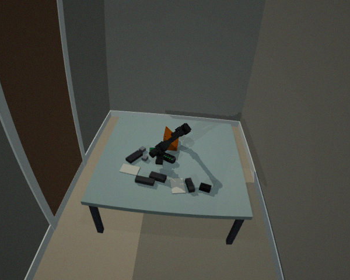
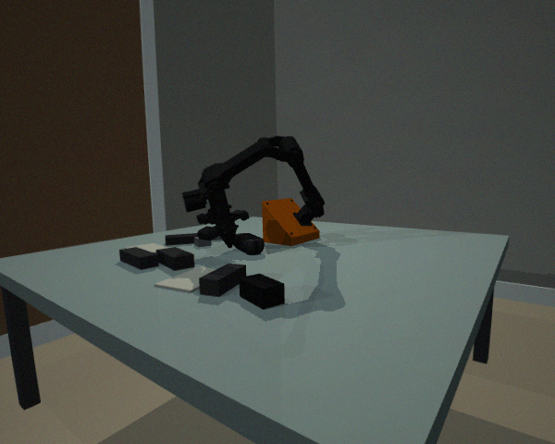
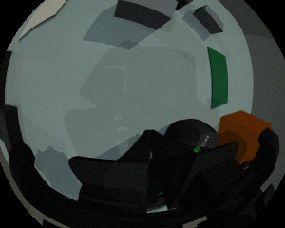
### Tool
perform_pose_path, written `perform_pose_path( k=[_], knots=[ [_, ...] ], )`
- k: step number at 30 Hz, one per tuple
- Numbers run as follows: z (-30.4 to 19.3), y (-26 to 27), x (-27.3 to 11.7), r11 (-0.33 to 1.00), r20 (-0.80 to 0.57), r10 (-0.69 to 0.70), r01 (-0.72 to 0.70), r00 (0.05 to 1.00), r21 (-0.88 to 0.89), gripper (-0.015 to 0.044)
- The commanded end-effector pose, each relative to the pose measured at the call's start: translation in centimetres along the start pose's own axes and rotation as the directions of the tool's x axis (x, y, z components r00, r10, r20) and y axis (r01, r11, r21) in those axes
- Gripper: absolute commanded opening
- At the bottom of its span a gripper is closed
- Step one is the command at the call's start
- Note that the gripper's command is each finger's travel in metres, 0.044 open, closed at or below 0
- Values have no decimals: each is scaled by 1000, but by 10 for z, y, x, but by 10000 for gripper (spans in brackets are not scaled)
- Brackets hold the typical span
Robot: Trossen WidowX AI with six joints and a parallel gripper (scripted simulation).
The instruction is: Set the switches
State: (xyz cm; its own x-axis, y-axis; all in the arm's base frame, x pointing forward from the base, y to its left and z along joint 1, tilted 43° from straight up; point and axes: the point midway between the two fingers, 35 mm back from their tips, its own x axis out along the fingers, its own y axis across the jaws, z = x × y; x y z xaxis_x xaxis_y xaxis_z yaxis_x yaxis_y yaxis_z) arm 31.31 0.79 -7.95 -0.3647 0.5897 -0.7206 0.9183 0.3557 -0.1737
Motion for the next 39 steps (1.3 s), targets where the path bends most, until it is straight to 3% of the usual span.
perform_pose_path(
  k=[1,28,39],
  knots=[
    [-1,-4,3,1000,-4,-13,13,1000,-1,0],
    [-1,-4,3,1000,-4,-13,13,1000,-1,0],
    [0,43,-59,1000,-2,-9,9,1000,-2,0]
  ],
)
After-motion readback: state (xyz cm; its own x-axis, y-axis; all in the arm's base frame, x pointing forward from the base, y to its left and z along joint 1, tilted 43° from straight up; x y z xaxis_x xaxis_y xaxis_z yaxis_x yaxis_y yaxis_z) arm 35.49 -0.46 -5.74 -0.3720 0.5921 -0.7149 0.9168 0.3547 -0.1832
